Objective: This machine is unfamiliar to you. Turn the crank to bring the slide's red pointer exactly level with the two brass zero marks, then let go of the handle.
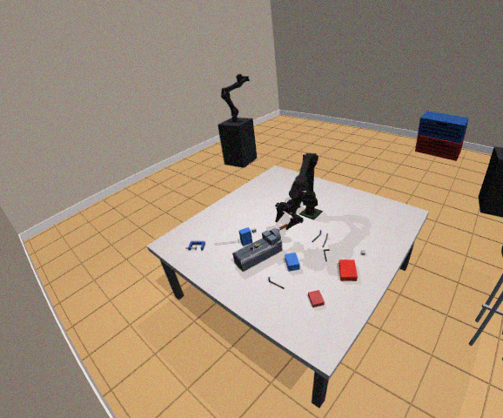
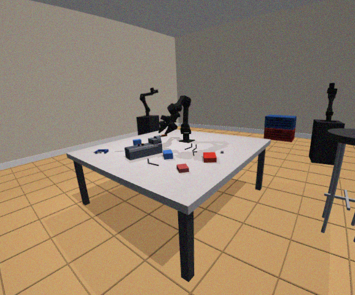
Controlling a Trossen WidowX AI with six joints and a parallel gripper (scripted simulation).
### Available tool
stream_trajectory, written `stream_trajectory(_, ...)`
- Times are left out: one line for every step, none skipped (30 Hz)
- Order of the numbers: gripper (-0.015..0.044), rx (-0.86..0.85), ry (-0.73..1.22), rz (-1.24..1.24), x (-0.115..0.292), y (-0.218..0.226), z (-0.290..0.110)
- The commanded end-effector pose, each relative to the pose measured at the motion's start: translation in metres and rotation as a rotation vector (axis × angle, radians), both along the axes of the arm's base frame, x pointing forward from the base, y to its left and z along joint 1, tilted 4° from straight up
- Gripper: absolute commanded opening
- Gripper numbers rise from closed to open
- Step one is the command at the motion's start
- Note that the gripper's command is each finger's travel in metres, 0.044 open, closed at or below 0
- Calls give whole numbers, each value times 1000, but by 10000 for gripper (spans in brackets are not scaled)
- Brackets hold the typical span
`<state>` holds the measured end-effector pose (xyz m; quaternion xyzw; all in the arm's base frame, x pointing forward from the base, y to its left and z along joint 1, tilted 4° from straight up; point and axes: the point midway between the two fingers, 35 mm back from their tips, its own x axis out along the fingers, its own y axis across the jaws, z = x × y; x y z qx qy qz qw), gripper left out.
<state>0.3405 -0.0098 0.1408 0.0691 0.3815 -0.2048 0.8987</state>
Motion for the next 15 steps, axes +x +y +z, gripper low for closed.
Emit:
stream_trajectory(440, -4, 17, -3, -2, -1, -12)
stream_trajectory(440, -4, 17, -3, -2, -1, -14)
stream_trajectory(440, -4, 17, -3, -2, -1, -15)
stream_trajectory(440, -4, 17, -3, -2, -1, -17)
stream_trajectory(440, -4, 17, -3, -2, -1, -19)
stream_trajectory(440, -4, 17, -3, -2, -1, -20)
stream_trajectory(440, -4, 17, -3, -2, -1, -22)
stream_trajectory(440, -4, 17, -3, -2, -1, -23)
stream_trajectory(440, -4, 17, -3, -3, -1, -25)
stream_trajectory(440, -4, 17, -3, -3, -1, -27)
stream_trajectory(440, -4, 17, -3, -3, -1, -28)
stream_trajectory(440, -4, 17, -3, -3, -1, -30)
stream_trajectory(440, -4, 17, -3, -3, -2, -31)
stream_trajectory(440, -4, 17, -3, -4, -2, -33)
stream_trajectory(440, -4, 17, -3, -4, -2, -35)
